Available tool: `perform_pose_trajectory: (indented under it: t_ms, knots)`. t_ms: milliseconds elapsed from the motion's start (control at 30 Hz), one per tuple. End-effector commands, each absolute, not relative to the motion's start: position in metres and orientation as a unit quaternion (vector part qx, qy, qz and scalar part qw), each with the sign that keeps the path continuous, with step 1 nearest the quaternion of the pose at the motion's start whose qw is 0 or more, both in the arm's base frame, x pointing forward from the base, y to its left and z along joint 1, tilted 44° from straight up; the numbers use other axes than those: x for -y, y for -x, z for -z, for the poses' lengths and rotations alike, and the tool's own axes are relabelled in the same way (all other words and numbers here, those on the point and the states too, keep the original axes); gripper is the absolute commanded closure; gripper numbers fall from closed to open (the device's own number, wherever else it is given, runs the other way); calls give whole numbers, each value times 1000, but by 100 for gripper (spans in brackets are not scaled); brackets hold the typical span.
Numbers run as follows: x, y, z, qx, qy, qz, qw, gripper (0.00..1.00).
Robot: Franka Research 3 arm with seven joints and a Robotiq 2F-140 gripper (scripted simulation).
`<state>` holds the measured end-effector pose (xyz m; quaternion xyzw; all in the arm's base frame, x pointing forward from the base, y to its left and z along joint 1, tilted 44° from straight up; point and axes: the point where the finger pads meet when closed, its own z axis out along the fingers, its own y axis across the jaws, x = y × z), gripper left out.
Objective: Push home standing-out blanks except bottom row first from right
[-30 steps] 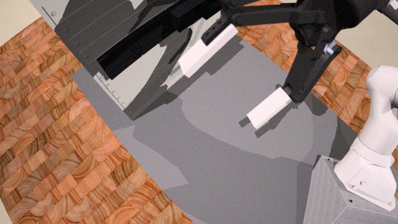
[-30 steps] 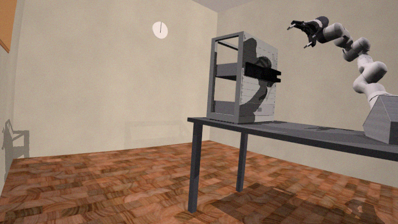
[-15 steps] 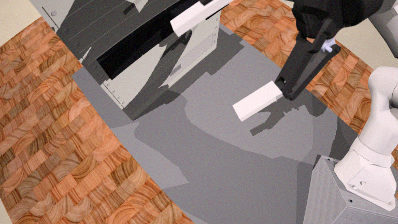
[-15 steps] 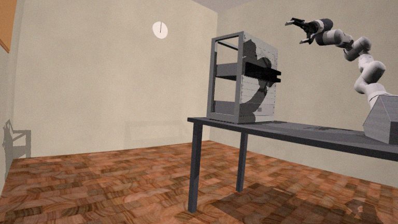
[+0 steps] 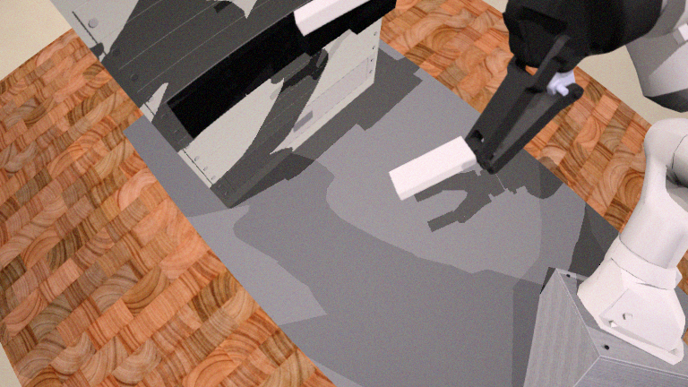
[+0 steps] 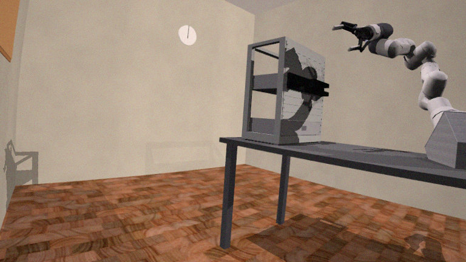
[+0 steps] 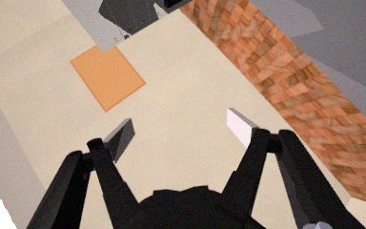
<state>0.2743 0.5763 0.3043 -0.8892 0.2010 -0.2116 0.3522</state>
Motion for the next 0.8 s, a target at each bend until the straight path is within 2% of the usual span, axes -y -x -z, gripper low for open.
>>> perform_pose_trajectory:
  t_ms: [0,767]
  knots:
    - [-578,-275,-308,-257,851,223,401,0]
    - [-562,-297,-309,-272,814,269,437,0]
